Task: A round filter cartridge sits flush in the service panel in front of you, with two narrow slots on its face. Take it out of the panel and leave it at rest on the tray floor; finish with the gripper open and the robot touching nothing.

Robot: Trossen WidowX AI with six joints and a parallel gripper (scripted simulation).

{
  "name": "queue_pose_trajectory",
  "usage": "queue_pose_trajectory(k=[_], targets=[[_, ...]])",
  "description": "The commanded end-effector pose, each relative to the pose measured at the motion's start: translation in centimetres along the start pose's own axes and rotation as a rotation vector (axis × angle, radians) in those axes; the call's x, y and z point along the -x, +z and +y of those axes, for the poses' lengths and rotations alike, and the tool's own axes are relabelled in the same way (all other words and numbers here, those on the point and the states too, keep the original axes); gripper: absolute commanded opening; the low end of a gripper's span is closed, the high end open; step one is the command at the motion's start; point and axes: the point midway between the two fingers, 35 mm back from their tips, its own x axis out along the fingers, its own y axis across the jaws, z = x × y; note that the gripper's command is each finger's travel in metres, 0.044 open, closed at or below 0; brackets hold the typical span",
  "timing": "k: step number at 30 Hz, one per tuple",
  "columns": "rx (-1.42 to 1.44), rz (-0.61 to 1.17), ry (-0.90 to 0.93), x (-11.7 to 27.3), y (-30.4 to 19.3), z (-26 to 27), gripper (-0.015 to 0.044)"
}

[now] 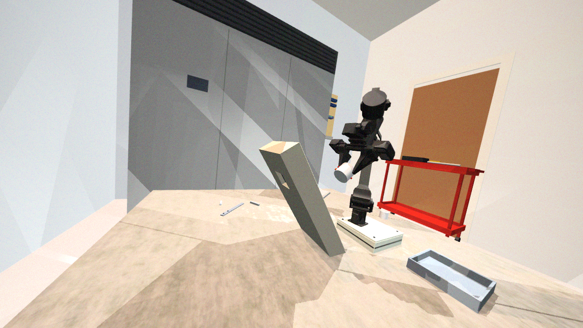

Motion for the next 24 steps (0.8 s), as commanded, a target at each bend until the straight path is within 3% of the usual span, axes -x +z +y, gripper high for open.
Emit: queue_pose_trajectory(k=[1, 24], targets=[[0.094, 0.002, 0.055, 0.0, -0.4, 1.9, 0.0], [0.707, -0.011, 0.409, 2.0, -6.3, 12.9, 0.0]])
